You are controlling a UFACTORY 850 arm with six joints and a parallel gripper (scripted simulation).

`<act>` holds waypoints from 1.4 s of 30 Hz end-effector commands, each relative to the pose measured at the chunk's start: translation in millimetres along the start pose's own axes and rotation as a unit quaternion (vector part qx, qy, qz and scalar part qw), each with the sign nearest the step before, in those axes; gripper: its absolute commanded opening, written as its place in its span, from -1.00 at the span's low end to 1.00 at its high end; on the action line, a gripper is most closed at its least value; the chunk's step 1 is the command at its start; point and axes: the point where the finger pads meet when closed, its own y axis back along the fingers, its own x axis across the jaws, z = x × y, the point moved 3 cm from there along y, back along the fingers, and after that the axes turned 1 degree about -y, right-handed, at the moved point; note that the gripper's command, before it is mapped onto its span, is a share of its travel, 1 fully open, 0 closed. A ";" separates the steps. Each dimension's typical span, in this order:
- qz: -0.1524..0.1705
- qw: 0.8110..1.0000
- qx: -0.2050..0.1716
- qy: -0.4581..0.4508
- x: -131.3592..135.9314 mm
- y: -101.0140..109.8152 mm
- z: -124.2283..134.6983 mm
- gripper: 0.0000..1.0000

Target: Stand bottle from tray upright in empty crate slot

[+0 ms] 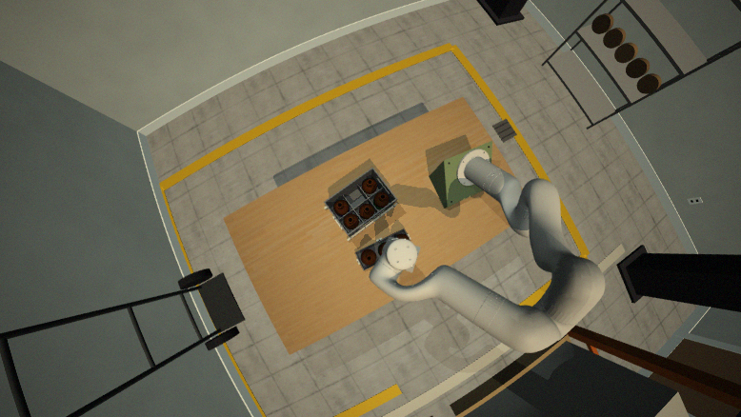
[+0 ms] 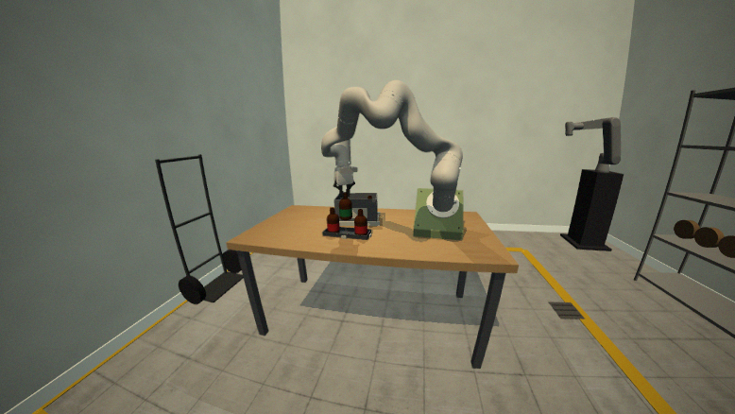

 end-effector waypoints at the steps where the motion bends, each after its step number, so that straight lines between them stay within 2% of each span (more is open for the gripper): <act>1: 0.000 1.000 -0.001 0.000 0.5 5.2 0.4 -1.00; 19: 0.000 1.000 -0.001 0.000 0.5 21.6 0.3 -1.00; 42: 0.000 1.000 -0.001 0.000 0.5 25.1 0.3 -1.00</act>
